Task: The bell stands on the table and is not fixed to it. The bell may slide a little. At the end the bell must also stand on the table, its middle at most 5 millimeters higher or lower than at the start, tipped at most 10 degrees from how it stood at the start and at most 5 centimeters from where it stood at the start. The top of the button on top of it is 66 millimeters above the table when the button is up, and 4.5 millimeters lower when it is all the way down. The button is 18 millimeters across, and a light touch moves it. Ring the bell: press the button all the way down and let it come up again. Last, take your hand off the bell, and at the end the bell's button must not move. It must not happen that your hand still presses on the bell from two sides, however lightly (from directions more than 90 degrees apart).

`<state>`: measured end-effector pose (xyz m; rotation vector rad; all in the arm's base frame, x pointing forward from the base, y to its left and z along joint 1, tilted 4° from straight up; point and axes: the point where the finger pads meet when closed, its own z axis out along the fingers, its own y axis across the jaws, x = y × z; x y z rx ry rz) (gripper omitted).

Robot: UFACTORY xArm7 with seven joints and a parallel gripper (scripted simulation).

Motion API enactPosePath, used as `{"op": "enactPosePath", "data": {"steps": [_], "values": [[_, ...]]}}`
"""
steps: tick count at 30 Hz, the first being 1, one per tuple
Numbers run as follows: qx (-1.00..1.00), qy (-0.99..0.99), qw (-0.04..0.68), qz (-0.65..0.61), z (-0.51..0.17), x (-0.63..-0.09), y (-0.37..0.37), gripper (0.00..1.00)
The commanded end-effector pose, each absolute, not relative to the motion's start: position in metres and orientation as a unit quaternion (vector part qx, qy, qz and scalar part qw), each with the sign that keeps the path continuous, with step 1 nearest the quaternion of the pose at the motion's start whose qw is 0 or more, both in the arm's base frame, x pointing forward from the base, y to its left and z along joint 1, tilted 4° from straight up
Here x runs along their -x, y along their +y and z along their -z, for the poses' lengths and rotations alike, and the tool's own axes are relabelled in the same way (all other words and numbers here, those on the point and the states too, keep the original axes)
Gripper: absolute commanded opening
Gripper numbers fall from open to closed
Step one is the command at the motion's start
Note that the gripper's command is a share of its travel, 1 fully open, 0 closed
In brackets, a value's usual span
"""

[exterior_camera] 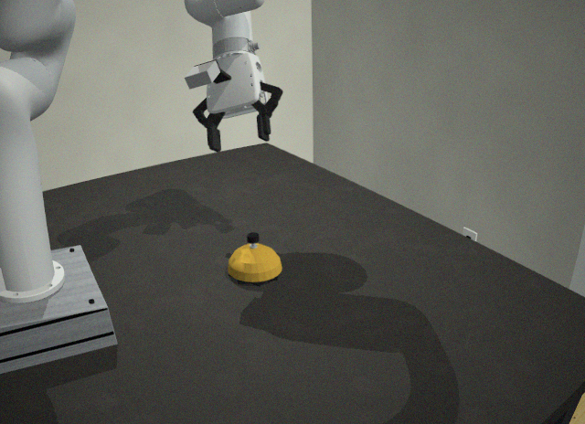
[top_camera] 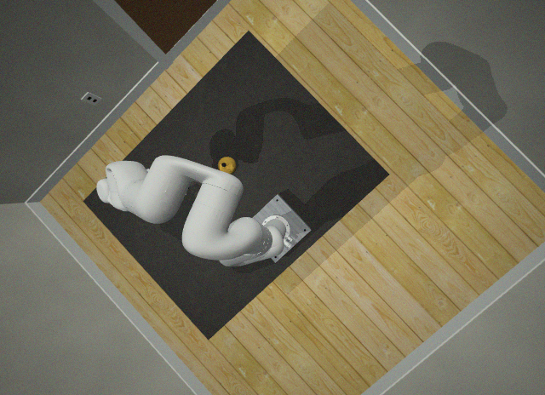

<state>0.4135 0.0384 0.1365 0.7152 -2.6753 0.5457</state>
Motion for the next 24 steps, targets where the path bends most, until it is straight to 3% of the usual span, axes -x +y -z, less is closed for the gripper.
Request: {"op": "enactPosePath", "data": {"steps": [1, 24], "values": [[-0.188, -0.962, 0.139, -0.144, -0.130, -0.400, 0.023, 1.00], [-0.099, -0.985, 0.109, -0.091, -0.122, -0.386, 0.005, 1.00]]}}
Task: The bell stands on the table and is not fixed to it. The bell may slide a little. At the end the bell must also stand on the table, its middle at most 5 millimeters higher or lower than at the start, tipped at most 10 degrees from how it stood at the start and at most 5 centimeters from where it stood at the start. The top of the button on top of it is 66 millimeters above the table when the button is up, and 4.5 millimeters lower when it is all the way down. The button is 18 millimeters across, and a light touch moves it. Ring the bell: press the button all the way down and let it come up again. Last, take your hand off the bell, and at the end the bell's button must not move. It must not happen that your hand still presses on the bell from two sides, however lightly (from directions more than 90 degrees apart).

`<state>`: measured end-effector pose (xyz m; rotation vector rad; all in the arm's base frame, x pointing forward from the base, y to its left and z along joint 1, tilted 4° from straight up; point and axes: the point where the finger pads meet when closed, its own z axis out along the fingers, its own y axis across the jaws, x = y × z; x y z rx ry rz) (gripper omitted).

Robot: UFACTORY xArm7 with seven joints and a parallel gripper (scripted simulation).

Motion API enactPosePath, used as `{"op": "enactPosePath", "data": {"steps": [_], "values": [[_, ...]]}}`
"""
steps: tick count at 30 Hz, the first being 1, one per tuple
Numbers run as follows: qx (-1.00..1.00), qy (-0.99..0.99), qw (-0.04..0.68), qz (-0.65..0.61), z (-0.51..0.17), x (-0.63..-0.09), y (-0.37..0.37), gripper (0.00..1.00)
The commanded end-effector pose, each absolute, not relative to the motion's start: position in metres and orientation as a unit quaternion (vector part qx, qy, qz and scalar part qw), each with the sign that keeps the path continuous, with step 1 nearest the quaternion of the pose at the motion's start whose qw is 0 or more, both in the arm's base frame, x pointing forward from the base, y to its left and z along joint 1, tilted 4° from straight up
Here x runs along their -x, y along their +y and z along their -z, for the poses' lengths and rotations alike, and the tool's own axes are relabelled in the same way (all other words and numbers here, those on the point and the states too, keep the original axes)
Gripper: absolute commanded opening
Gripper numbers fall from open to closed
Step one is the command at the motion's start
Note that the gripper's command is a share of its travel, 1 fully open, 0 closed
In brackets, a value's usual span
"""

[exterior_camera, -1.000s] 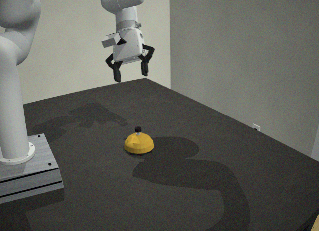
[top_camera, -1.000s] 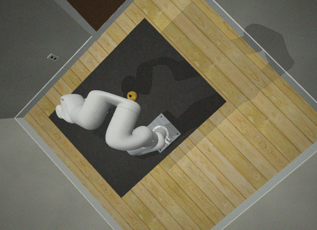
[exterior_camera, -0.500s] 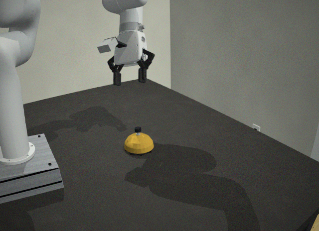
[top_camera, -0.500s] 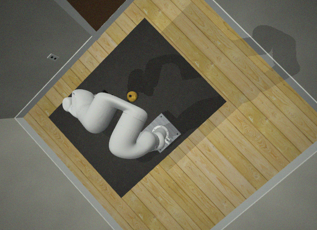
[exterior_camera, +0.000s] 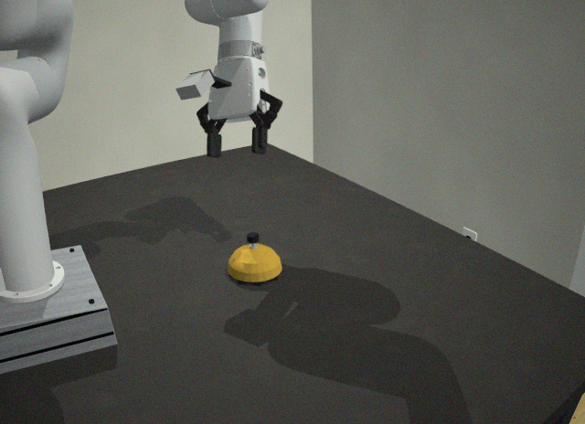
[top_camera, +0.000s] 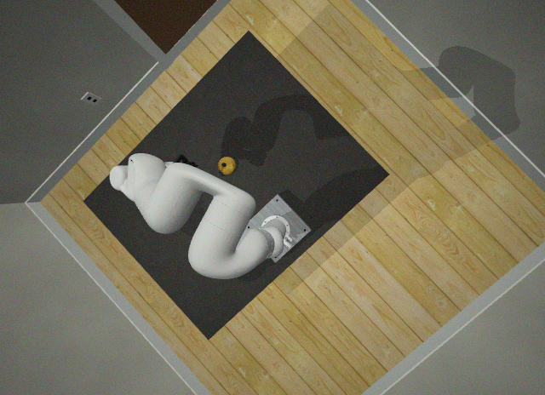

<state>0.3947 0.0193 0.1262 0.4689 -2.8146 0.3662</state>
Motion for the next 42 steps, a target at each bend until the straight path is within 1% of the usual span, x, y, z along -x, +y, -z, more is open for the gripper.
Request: {"op": "enactPosePath", "data": {"steps": [1, 18, 20, 37, 39, 42], "values": [[-0.092, -0.986, 0.107, -0.088, -0.122, -0.385, 0.004, 1.00], [-0.074, -0.989, 0.100, -0.079, -0.120, -0.383, 0.000, 1.00], [-0.002, -0.996, 0.072, -0.049, -0.116, -0.375, -0.015, 1.00], [0.017, -0.997, 0.065, -0.042, -0.116, -0.373, -0.020, 1.00], [0.091, -0.995, 0.035, -0.019, -0.113, -0.366, -0.039, 1.00], [0.097, -0.995, 0.032, -0.018, -0.113, -0.366, -0.040, 1.00]]}}
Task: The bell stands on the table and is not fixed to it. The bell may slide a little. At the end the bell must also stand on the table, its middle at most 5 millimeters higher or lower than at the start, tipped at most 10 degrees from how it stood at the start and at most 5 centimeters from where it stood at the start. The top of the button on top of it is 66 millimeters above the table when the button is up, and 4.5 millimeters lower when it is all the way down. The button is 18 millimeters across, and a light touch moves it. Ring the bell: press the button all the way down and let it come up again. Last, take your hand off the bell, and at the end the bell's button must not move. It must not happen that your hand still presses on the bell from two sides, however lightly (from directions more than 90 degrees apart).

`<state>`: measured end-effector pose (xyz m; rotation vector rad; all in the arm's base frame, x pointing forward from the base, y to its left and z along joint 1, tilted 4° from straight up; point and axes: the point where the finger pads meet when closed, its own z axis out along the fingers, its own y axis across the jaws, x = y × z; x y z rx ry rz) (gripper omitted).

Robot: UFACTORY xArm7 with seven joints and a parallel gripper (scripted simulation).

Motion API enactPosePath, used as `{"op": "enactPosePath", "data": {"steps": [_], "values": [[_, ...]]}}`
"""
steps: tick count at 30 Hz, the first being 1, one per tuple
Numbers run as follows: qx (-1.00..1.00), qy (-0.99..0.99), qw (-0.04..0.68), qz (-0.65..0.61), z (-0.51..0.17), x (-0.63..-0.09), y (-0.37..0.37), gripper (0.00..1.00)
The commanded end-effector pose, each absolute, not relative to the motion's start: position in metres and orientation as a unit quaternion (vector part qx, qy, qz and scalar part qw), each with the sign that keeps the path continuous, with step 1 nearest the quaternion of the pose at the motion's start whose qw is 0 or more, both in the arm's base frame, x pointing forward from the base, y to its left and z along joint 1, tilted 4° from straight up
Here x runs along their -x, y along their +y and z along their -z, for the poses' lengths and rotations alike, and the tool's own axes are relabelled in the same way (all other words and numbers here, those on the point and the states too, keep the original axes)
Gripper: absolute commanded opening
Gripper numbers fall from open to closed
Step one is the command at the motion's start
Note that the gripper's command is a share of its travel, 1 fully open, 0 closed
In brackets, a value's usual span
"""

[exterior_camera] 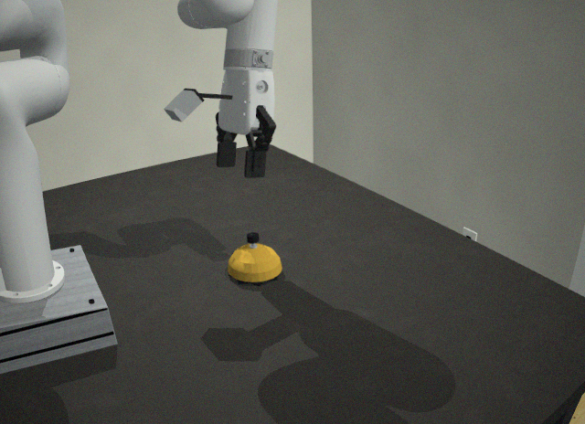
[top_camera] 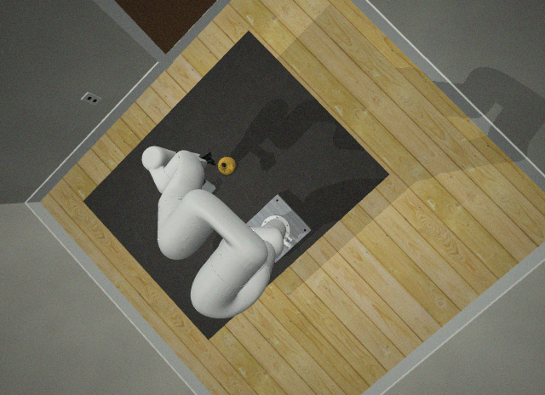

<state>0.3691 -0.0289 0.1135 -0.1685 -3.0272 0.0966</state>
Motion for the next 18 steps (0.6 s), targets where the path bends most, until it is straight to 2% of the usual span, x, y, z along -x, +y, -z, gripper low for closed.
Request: {"op": "enactPosePath", "data": {"steps": [1, 12, 14, 18], "values": [[0.097, -0.995, 0.032, -0.018, -0.113, -0.366, -0.040, 1.00], [0.097, -0.995, 0.032, -0.018, -0.113, -0.366, -0.040, 1.00], [0.160, -0.987, 0.005, -0.003, -0.111, -0.359, -0.058, 1.00], [0.160, -0.987, 0.005, -0.003, -0.111, -0.359, -0.058, 1.00]]}}
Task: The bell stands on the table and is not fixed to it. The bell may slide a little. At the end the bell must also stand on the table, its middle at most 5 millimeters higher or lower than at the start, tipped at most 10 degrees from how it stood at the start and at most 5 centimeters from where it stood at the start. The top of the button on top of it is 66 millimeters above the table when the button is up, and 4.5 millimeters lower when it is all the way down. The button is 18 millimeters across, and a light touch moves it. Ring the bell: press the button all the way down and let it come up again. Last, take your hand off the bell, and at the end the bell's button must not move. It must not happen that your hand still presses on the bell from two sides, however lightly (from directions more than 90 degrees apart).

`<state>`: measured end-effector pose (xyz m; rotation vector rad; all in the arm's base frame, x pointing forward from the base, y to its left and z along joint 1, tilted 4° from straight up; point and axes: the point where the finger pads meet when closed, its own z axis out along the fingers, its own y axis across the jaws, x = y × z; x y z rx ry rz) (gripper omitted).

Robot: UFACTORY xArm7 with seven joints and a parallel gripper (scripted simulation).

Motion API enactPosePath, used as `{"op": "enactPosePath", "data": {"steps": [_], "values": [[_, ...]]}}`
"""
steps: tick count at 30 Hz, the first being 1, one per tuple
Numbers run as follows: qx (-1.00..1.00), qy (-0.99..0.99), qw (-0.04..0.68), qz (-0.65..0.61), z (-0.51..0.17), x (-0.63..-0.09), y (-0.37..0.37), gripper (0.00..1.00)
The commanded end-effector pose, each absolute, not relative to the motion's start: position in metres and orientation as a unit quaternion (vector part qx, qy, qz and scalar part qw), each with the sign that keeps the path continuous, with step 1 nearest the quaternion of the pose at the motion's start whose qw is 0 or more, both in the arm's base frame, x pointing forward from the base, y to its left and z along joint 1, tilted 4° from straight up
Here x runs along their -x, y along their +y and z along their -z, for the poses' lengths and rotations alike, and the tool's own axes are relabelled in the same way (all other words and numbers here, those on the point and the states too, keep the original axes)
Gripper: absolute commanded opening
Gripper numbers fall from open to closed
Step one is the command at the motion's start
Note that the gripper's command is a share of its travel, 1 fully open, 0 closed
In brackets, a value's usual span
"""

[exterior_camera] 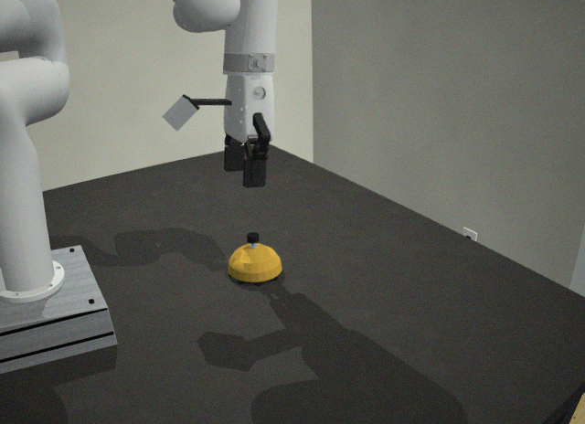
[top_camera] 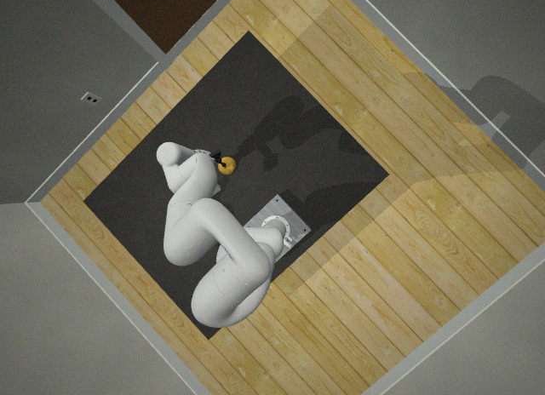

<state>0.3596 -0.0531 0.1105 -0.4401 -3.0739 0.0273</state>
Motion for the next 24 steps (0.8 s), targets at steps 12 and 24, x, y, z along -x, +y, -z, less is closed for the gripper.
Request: {"op": "enactPosePath", "data": {"steps": [12, 24], "values": [[0.203, -0.979, -0.014, 0.004, -0.110, -0.354, -0.072, 1.00], [0.228, -0.973, -0.025, 0.008, -0.110, -0.351, -0.080, 1.00]]}}
